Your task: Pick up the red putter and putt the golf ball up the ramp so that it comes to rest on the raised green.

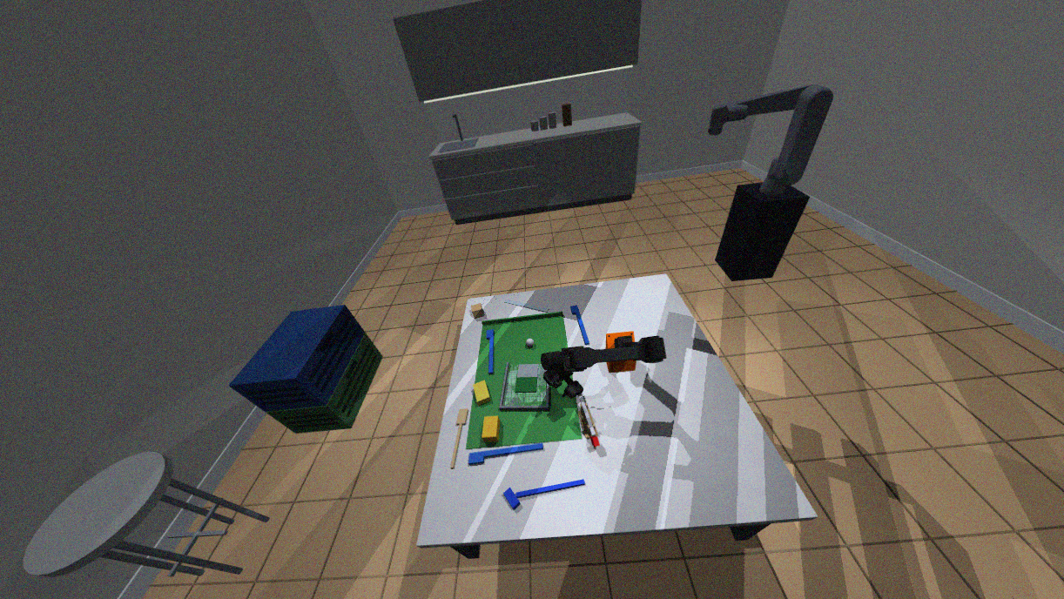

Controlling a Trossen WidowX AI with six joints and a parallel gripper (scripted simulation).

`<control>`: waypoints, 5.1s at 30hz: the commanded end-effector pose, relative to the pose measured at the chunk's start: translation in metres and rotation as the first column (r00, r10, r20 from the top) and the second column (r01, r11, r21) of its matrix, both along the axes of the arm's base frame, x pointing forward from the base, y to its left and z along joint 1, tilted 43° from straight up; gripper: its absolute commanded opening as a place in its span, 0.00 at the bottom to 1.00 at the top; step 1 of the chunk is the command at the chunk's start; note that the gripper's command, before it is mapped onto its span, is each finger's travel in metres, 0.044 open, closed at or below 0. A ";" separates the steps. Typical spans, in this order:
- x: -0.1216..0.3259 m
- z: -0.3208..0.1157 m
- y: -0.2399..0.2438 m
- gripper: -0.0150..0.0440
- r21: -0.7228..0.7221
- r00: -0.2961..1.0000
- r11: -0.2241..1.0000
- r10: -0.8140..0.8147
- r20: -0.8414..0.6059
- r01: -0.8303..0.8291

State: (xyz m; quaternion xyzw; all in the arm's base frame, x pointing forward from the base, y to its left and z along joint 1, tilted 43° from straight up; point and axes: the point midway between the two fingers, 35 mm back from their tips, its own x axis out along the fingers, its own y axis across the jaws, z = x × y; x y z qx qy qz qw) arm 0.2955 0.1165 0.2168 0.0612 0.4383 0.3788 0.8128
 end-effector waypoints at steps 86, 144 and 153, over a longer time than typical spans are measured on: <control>-0.072 -0.168 0.052 0.78 -0.259 0.369 0.567 0.756 0.541 -0.782; -0.041 -0.134 -0.056 0.25 -0.145 0.630 0.704 0.694 0.348 -0.695; -0.021 -0.166 -0.103 0.25 -0.062 0.815 0.828 0.559 0.153 -0.557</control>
